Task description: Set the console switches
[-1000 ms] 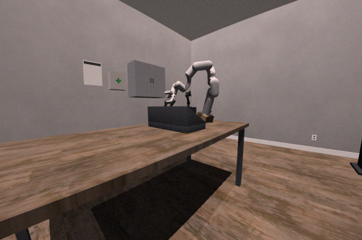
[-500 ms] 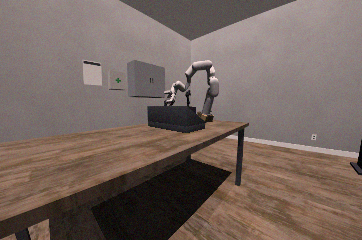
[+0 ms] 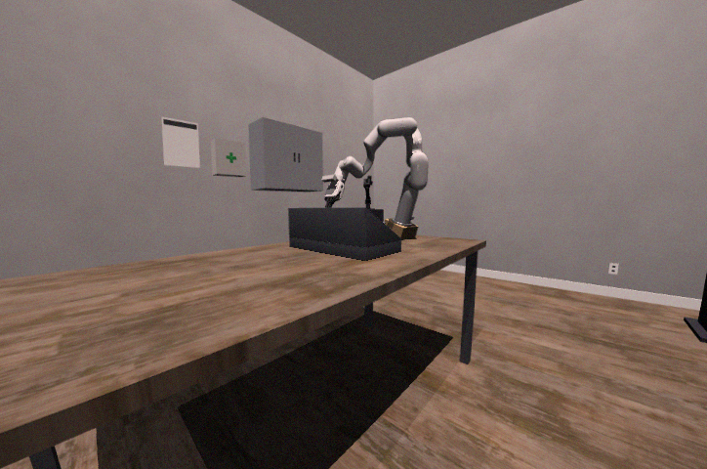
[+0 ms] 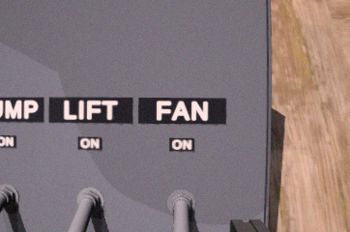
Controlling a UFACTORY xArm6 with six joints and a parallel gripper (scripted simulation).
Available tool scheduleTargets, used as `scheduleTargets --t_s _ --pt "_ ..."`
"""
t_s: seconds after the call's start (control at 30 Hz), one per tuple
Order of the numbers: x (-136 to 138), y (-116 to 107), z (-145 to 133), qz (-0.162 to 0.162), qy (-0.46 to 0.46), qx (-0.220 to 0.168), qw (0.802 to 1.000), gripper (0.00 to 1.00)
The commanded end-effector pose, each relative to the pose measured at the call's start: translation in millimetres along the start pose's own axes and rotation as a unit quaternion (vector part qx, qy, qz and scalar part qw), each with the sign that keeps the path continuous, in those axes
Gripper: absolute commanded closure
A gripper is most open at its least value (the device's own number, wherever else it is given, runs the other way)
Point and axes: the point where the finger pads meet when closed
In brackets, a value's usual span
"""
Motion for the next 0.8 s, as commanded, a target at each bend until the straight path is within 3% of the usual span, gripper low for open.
scheduleTargets --t_s 0.0,0.37,0.6,0.7,0.77 --pt "1 -20 2 -0.001 -0.001 0.001 1.0 1.0" --pt "1 -51 1 -0.001 -0.001 0.001 1.0 1.0" --pt "0 -56 2 -0.001 -0.001 0.001 1.0 1.0" --pt "-4 -56 3 -0.001 -0.001 0.001 1.0 1.0" --pt "-28 -56 8 -0.002 -0.001 -0.001 1.0 1.0"
Point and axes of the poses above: the point where the finger pads meet when closed, its own y axis out along the fingers, its own x axis across the jaws, z = x × y, and after that the axes turned 13 degrees about -y, right-handed
